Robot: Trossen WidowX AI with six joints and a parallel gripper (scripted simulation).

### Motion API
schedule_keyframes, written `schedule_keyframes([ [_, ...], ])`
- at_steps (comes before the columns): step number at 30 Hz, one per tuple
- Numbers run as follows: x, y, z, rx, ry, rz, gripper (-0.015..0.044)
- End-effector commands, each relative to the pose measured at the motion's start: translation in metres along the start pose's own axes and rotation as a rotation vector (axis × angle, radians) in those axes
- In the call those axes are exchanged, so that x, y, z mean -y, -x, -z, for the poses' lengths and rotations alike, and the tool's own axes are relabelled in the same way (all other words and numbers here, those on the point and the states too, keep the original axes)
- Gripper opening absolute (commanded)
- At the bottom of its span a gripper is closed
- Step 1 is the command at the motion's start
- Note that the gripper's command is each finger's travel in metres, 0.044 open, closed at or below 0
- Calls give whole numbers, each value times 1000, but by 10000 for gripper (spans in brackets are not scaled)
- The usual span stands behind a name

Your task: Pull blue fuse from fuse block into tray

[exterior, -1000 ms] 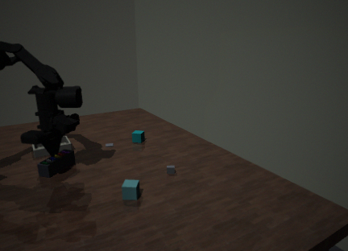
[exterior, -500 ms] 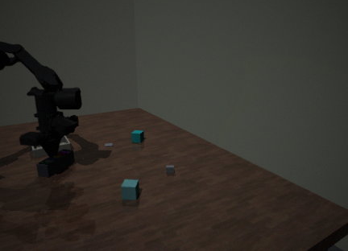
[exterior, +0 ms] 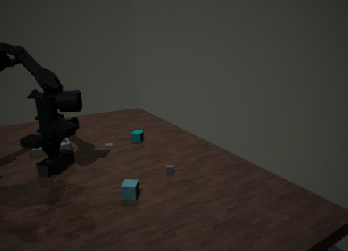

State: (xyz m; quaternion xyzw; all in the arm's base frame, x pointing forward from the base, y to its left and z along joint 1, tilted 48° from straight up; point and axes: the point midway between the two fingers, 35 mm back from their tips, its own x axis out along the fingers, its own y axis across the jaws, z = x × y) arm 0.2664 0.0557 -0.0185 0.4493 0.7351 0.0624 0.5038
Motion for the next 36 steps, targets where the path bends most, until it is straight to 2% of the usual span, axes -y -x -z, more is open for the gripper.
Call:
schedule_keyframes([
  [1, 1, -2, 1, -6, -8, -4, 66],
  [4, 1, -2, 1, -6, -8, -4, 66],
  [14, 1, -1, 0, -2, -2, 1, 0],
  [36, 1, 7, 0, -2, -3, 0, 0],
])
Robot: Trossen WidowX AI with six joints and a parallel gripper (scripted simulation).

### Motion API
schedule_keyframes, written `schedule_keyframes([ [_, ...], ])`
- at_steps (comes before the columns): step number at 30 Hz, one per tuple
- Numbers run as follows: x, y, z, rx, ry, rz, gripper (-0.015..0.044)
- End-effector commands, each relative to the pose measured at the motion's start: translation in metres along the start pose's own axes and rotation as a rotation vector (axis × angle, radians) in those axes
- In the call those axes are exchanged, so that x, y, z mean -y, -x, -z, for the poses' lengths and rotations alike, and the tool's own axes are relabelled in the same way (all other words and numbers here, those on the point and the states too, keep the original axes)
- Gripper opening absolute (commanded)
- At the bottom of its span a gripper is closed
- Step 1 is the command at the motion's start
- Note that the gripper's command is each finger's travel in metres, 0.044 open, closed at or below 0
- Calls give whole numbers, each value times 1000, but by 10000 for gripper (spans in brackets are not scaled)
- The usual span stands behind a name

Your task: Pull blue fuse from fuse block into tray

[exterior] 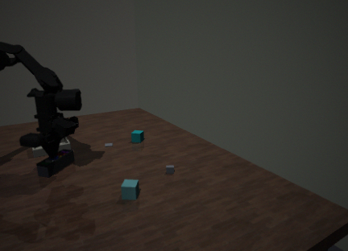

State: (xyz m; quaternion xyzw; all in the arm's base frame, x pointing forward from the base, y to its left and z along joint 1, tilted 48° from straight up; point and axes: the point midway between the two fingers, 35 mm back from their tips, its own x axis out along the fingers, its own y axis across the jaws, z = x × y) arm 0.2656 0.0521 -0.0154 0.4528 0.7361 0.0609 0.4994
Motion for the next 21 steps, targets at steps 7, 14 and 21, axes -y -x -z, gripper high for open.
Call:
schedule_keyframes([
  [7, 0, 6, -1, 4, 6, 4, 0],
  [14, 0, 9, -1, 4, 5, 3, 0],
  [21, 0, 13, -1, 3, 5, 3, 0],
])
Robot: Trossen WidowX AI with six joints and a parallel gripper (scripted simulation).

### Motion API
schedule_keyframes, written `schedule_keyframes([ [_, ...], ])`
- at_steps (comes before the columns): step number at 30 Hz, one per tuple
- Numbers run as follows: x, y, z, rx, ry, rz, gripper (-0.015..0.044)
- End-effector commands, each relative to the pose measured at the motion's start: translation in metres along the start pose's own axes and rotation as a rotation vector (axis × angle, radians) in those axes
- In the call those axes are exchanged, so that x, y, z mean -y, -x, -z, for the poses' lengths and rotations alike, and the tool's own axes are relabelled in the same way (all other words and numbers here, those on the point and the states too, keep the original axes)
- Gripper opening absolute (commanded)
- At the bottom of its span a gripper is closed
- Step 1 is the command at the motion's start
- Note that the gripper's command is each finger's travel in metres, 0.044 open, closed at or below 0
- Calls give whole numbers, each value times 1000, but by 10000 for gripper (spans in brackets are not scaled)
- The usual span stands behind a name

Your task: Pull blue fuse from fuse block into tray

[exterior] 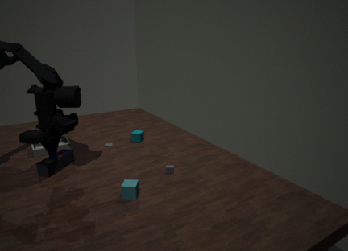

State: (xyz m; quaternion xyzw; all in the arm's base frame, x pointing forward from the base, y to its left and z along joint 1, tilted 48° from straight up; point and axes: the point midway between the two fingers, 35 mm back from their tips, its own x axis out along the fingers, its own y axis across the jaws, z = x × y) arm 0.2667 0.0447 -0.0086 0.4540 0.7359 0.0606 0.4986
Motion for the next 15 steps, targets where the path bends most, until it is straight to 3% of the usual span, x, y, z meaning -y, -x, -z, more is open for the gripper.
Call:
schedule_keyframes([
  [1, 0, 3, -1, 4, 7, 5, 0],
  [15, 0, 10, -1, 3, 6, 4, 0],
])
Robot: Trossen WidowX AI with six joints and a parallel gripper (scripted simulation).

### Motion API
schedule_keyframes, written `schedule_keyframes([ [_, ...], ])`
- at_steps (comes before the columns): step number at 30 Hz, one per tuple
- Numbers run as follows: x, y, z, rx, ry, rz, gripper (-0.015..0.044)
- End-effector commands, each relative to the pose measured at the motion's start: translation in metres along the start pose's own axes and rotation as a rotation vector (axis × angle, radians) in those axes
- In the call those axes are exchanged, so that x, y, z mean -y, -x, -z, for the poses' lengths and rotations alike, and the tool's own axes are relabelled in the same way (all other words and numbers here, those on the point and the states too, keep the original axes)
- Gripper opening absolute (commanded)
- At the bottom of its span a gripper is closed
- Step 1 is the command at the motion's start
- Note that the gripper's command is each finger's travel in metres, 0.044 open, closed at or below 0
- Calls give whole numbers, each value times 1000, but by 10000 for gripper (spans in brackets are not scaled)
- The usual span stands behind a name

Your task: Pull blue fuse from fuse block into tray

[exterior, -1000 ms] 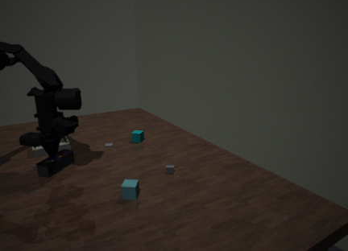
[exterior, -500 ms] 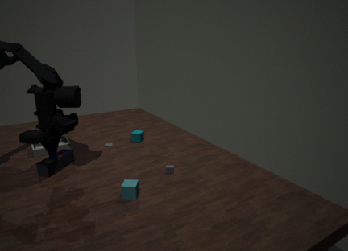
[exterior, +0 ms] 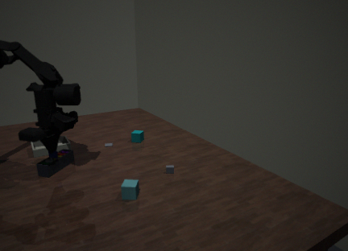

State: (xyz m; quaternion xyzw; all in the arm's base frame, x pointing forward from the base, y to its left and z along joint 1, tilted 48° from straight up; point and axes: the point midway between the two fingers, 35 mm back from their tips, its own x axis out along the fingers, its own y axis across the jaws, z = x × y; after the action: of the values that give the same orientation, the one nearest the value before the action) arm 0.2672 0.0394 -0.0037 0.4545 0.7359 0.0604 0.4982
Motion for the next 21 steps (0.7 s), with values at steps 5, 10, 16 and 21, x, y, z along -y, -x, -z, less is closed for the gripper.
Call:
schedule_keyframes([
  [5, 0, 5, -1, 4, 7, 4, 0],
  [10, 0, 8, 0, 3, 6, 4, 0],
  [16, 0, 11, 0, 3, 6, 4, 0],
  [21, 0, 13, 0, 3, 5, 3, 0],
])
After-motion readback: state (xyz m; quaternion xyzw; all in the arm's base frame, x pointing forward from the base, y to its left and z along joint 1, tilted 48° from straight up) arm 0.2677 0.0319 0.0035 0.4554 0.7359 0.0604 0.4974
